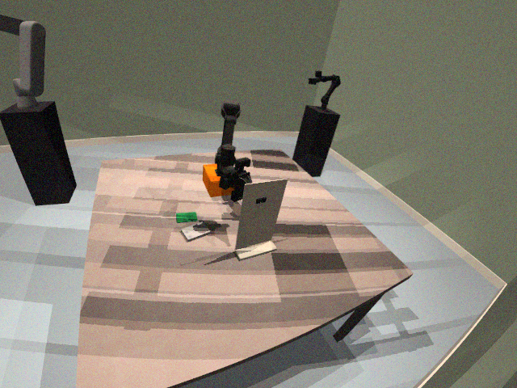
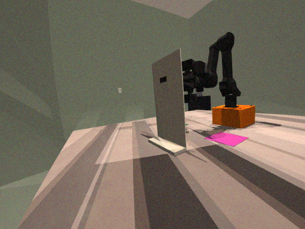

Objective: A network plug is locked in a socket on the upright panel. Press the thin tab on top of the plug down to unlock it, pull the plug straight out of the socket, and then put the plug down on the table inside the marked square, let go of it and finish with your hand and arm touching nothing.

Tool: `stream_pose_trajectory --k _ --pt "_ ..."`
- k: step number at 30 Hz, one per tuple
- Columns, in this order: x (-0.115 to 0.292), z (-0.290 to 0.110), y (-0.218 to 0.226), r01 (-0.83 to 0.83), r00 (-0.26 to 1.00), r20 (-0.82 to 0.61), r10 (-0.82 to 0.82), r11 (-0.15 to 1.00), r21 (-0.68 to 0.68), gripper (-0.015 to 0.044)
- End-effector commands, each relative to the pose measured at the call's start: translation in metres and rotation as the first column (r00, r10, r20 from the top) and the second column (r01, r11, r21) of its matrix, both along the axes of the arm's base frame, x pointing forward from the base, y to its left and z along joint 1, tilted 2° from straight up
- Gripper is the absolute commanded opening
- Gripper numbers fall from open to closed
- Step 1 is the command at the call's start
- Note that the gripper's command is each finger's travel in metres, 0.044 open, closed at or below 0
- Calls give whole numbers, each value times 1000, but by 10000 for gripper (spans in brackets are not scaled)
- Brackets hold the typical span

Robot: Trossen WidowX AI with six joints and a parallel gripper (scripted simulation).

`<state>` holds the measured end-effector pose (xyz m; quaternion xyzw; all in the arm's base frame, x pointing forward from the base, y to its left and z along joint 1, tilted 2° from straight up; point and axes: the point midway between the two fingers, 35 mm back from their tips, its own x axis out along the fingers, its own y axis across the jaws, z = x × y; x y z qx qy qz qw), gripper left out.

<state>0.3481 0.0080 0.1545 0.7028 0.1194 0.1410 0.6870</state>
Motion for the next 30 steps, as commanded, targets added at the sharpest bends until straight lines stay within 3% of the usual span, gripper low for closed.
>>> stream_pose_trajectory --k 1,30 --pt "-4 2 0 -3 1000 8 3 1000 -2 0" --pt "-17 10 -4 -1 1000 1 1 1000 -2 0"
